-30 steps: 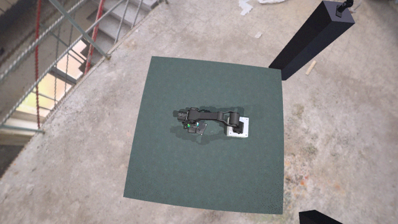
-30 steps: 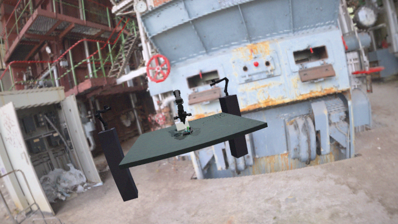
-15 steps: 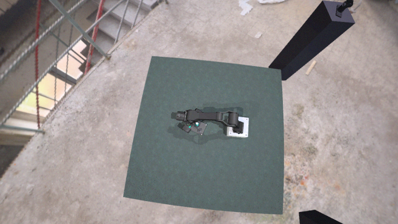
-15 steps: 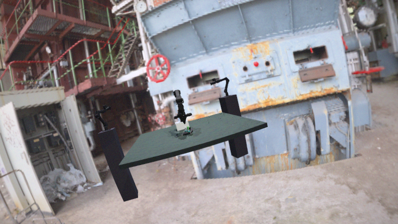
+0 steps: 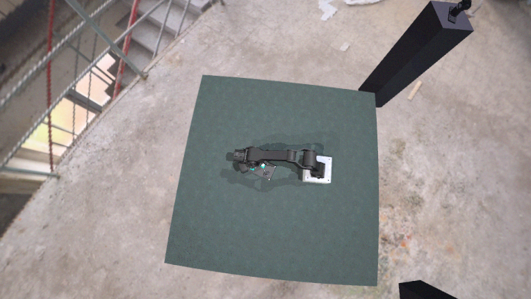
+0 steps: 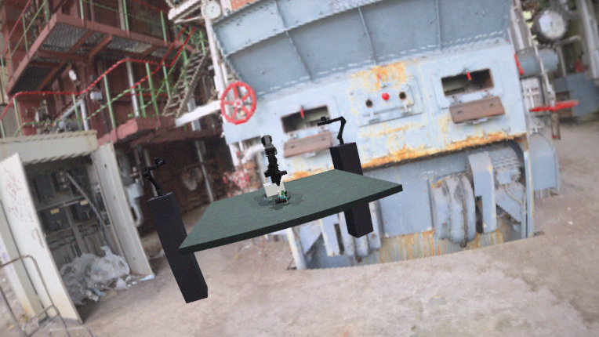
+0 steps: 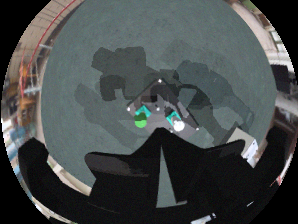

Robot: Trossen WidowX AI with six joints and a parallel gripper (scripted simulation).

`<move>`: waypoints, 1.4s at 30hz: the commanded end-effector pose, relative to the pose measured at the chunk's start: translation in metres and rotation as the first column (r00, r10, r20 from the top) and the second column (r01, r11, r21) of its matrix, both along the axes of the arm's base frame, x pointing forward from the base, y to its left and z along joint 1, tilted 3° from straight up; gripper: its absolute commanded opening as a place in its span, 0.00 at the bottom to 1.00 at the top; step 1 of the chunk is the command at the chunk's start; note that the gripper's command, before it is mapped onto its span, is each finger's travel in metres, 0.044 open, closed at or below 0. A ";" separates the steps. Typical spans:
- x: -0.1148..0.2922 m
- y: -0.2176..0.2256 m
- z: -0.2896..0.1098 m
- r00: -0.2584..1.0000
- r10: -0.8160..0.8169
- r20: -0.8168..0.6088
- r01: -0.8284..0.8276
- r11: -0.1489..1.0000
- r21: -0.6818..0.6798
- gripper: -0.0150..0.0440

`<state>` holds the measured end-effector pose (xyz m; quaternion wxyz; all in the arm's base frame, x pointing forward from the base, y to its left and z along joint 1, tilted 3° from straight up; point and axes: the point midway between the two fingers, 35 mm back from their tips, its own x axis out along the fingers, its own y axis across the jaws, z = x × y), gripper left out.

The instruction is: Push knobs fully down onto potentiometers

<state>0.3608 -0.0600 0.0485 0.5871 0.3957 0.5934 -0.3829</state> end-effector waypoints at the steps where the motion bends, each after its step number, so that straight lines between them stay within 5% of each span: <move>1: 0.003 0.001 0.003 0.988 -0.152 0.000 0.152 0.988 0.005 0.25; 19: 0.012 0.005 0.006 0.715 -0.699 -0.022 0.699 0.715 0.001 0.25; 42: 0.021 0.010 0.011 0.003 -0.999 -0.037 1.000 0.004 -0.026 0.25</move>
